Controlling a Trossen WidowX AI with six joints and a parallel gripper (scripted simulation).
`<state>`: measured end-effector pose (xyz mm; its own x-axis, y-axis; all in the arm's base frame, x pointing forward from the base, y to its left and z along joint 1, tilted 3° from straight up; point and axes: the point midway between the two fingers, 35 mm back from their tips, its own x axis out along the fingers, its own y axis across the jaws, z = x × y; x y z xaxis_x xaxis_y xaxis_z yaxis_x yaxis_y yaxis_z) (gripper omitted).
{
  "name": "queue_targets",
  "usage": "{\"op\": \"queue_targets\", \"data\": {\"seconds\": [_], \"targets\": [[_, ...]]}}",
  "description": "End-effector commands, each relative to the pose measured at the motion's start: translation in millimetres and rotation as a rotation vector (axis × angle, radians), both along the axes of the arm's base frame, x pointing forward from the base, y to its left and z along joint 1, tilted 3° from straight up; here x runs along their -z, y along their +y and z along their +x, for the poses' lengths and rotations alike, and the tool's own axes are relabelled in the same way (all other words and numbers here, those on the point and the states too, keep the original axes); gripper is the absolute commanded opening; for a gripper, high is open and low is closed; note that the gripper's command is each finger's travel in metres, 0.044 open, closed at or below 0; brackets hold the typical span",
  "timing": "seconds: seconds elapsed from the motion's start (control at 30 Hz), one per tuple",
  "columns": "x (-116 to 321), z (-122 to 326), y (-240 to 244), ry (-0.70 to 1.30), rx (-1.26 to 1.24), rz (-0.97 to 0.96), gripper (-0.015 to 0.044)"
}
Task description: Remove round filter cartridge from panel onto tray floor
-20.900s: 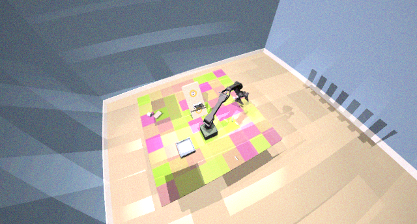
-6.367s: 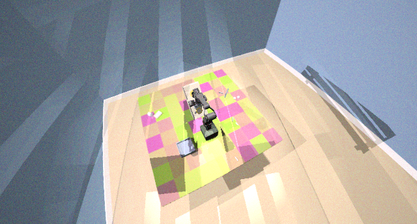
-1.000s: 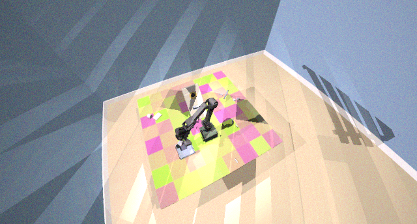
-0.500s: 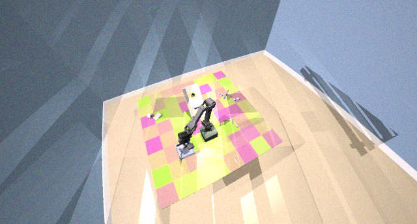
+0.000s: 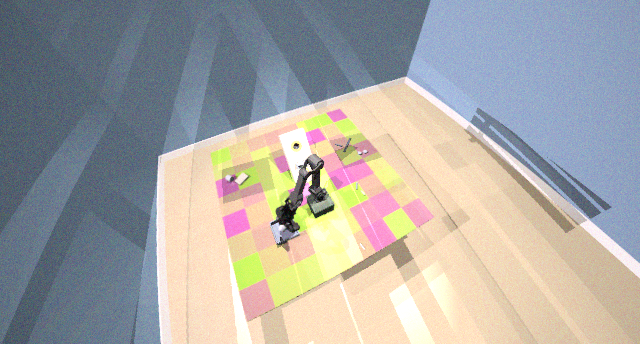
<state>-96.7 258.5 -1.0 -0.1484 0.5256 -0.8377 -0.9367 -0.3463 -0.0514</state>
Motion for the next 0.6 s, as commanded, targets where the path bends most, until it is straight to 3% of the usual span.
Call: {"op": "queue_targets", "data": {"seconds": [0.0,0.5,0.57], "targets": [[0.0,0.0,0.0,0.0,0.0,0.0,0.0026],[0.0,0.0,0.0,0.0,0.0,0.0,0.042],[0.0,0.0,0.0,0.0,0.0,0.0,0.044]]}}
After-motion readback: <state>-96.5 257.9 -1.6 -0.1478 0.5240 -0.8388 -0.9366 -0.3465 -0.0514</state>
